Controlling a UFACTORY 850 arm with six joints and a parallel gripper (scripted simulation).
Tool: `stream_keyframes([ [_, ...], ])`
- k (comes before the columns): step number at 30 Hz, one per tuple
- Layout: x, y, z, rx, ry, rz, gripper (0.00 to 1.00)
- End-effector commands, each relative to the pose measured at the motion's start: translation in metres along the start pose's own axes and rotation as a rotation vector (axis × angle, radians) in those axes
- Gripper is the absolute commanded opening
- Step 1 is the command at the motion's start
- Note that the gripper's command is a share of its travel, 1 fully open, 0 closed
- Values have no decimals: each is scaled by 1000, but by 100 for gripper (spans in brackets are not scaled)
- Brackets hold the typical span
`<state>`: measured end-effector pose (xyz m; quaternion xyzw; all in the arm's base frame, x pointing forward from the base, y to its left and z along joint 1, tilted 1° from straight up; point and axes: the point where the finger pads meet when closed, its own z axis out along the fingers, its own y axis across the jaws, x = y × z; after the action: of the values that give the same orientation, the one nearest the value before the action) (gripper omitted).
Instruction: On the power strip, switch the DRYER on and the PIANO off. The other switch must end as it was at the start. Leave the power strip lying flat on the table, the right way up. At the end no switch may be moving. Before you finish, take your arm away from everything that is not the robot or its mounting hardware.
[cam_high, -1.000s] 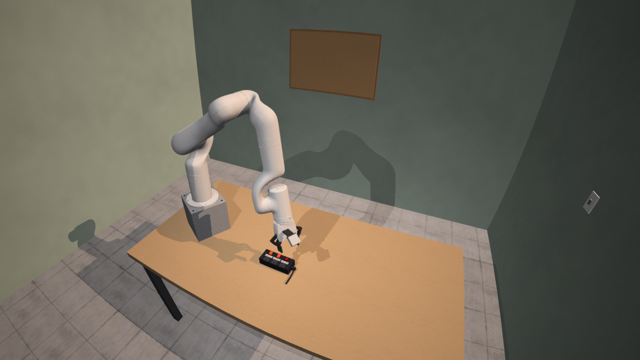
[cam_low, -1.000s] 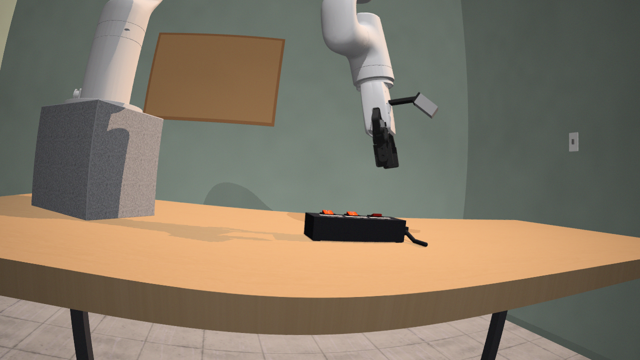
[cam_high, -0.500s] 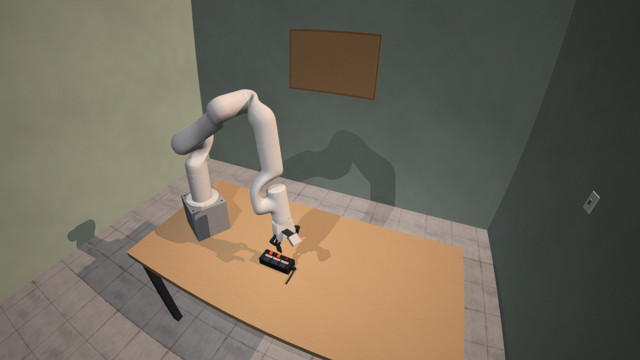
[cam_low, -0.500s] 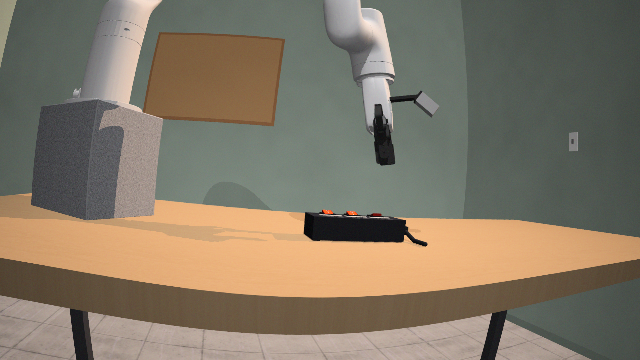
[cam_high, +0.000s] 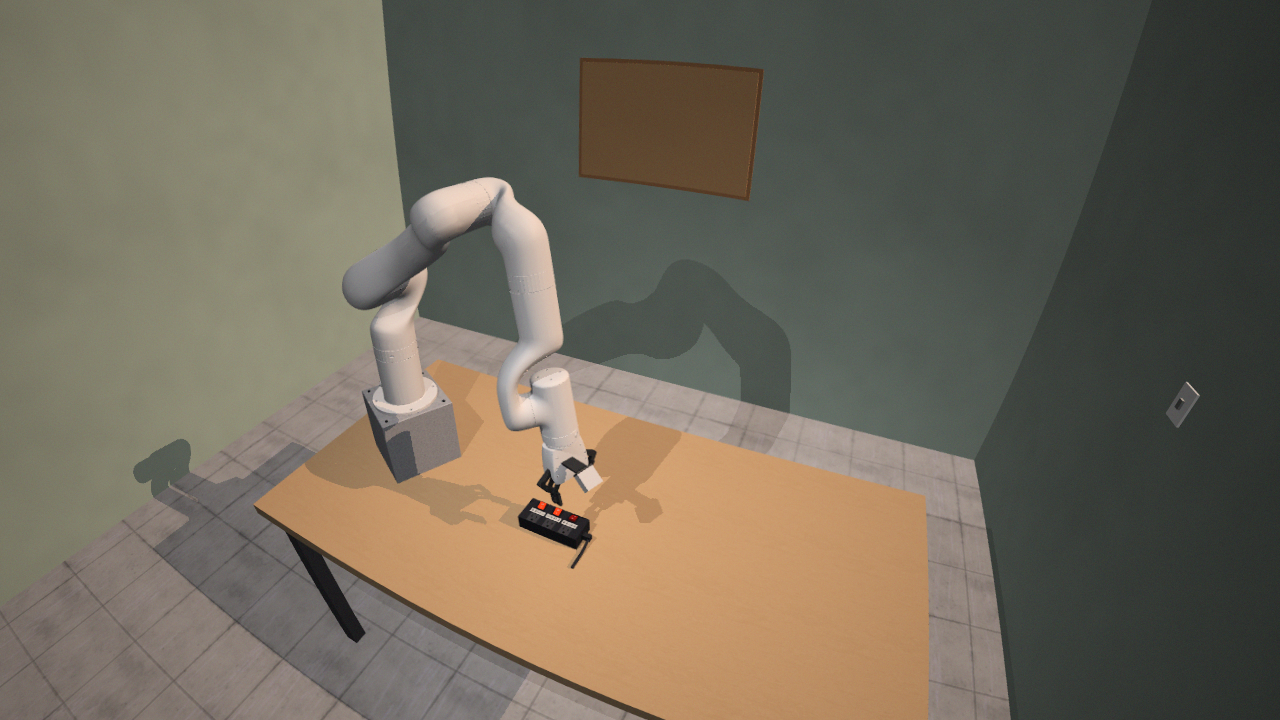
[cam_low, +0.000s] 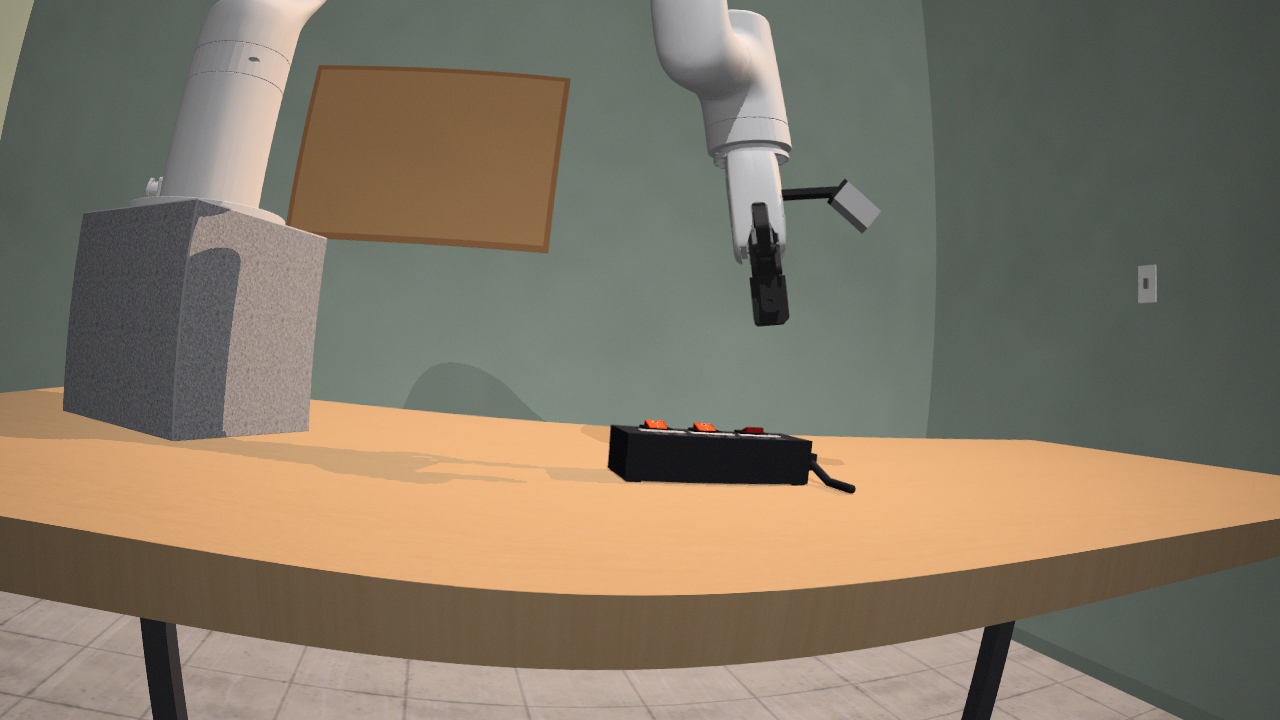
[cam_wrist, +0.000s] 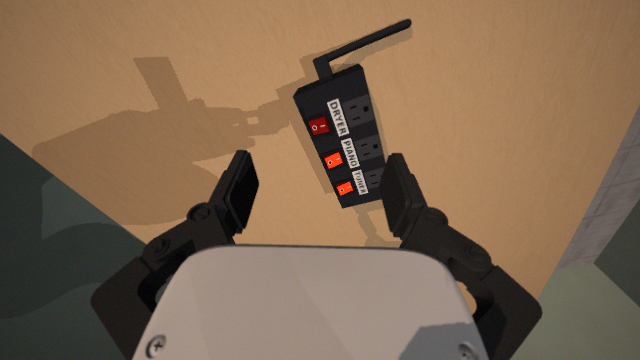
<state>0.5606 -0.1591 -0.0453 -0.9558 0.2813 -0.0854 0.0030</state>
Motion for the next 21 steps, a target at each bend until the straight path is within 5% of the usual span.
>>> stream_keyframes([
  [1,1,0,-1,0,0,-3,100],
  [3,-4,12,-10,9,-48,-124,100],
  [21,-7,19,-14,11,-69,-177,100],
])
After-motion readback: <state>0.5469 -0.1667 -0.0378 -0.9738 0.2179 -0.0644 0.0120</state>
